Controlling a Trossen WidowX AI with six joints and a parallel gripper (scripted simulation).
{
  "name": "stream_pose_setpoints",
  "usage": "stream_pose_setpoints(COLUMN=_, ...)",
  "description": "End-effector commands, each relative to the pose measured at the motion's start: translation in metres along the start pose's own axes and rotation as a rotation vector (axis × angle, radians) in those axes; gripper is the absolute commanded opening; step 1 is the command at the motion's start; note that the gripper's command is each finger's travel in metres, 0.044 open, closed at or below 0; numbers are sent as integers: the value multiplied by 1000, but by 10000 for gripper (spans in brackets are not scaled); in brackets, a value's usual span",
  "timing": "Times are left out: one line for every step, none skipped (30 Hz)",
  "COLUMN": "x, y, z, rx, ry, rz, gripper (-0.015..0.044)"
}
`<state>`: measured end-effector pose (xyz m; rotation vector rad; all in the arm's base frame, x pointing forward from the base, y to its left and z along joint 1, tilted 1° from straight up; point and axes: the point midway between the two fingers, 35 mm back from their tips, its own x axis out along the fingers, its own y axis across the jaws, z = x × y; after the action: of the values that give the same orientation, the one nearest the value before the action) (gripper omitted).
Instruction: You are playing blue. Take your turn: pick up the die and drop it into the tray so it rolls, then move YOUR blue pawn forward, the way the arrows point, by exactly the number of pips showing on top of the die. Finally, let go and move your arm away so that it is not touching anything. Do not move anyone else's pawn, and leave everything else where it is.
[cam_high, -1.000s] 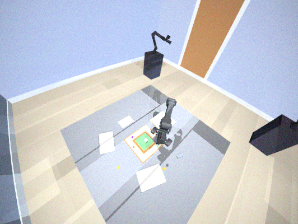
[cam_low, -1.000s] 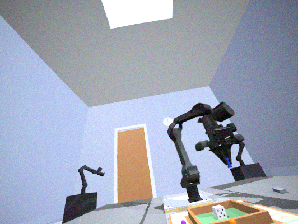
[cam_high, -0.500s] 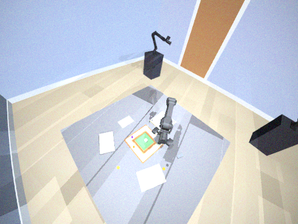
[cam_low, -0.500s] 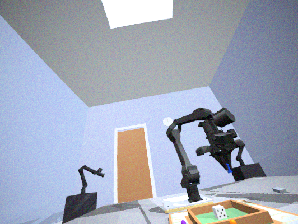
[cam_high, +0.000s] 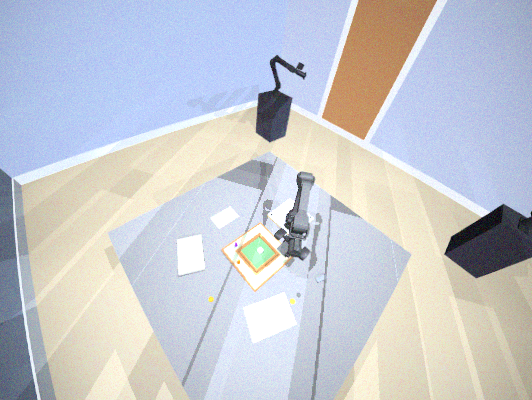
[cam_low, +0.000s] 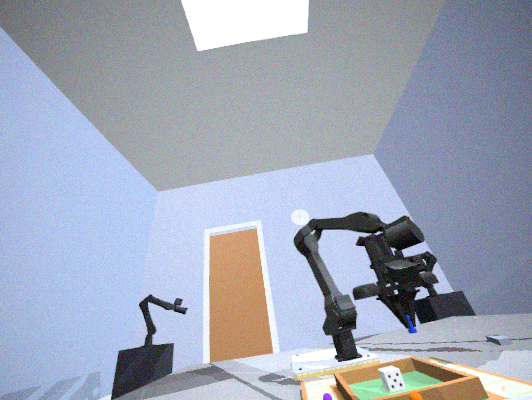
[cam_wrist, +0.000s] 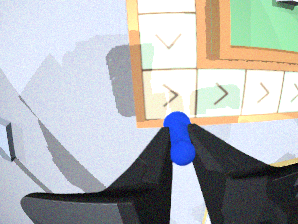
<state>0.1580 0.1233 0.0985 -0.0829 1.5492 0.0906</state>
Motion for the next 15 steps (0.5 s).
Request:
stream_pose_setpoints(x=7, y=0, z=-3, rx=4, ry=-12, rz=4, gripper=0)
stream_pose_setpoints(x=9, y=0, z=-3, rx=4, ry=-12, rz=4, gripper=0)
stream_pose_setpoints(x=11, y=0, z=-2, rx=4, ry=-12, rz=4, gripper=0)
stream_pose_setpoints(x=15, y=0, z=-2, rx=4, ry=-12, rz=4, gripper=0)
stream_pose_setpoints(x=19, y=0, z=-2, rx=4, ry=-12, rz=4, gripper=0)
stream_pose_setpoints(x=23, y=0, z=-2, rx=4, ry=-12, rz=4, gripper=0)
stream_pose_setpoints(x=28, y=0, z=-2, rx=4, ry=-12, rz=4, gripper=0)
stream_pose_setpoints(x=33, y=0, z=-2, rx=4, ry=-12, rz=4, gripper=0)
stream_pose_setpoints(x=36, y=0, z=-2, rx=4, ry=-12, rz=4, gripper=0)
stream_pose_setpoints(x=39, y=0, z=-2, rx=4, ry=-12, rz=4, gripper=0)
stream_pose_setpoints(x=39, y=0, z=-2, rx=4, ry=-12, rz=4, gripper=0)
stream_pose_setpoints(x=39, y=0, z=-2, rx=4, ry=-12, rz=4, gripper=0)
stream_pose_setpoints(x=39, y=0, z=-2, rx=4, ry=-12, rz=4, gripper=0)
stream_pose_setpoints(x=39, y=0, z=-2, rx=4, ry=-12, rz=4, gripper=0)
stream_pose_setpoints(x=40, y=0, z=-2, rx=4, ry=-12, rz=4, gripper=0)
